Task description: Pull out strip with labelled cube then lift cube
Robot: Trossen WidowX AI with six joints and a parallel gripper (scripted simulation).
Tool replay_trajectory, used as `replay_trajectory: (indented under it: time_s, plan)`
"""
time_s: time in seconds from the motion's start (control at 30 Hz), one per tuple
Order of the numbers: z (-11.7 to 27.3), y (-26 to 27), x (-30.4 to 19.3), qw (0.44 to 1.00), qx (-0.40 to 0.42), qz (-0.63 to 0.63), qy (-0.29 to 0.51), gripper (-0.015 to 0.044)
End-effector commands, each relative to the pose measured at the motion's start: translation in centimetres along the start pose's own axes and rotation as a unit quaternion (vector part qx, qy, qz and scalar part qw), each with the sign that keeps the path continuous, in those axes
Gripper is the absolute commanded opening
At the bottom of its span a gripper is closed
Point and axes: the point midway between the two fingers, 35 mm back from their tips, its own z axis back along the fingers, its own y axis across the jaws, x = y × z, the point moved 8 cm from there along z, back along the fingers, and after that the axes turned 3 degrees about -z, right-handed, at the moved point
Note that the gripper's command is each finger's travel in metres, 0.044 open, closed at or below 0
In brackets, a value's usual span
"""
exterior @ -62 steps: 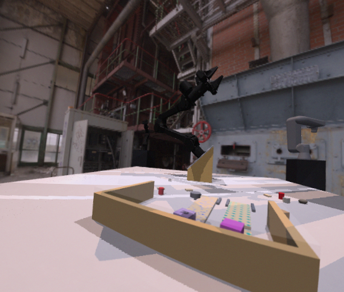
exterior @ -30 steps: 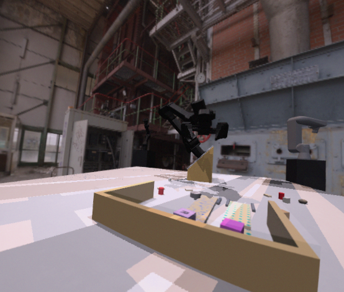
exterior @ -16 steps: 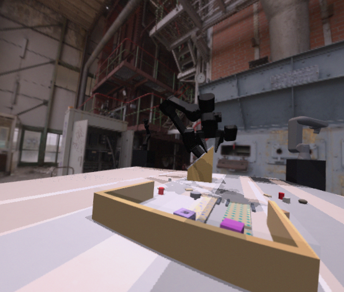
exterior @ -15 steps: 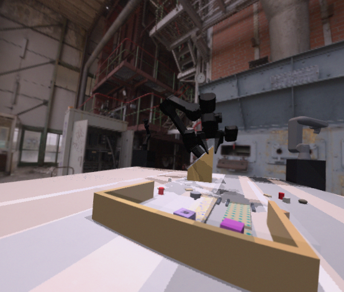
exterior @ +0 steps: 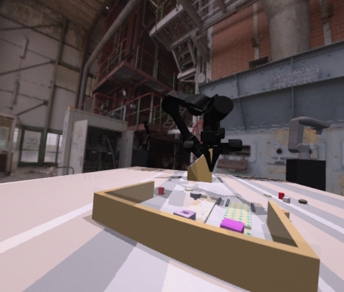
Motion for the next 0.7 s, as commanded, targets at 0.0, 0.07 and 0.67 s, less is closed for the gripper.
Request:
replay_trajectory:
  time_s: [0.0,0.07,0.67]
  plan:
    - [-1.6,-0.2,0.9,0.997,-0.033,-0.026,0.07,0.0]
    - [-1.7,-0.1,1.1,0.997,-0.033,-0.026,0.07,0.0]
    - [-3.9,-0.1,1.0,0.997,-0.032,-0.026,0.07,0.0]
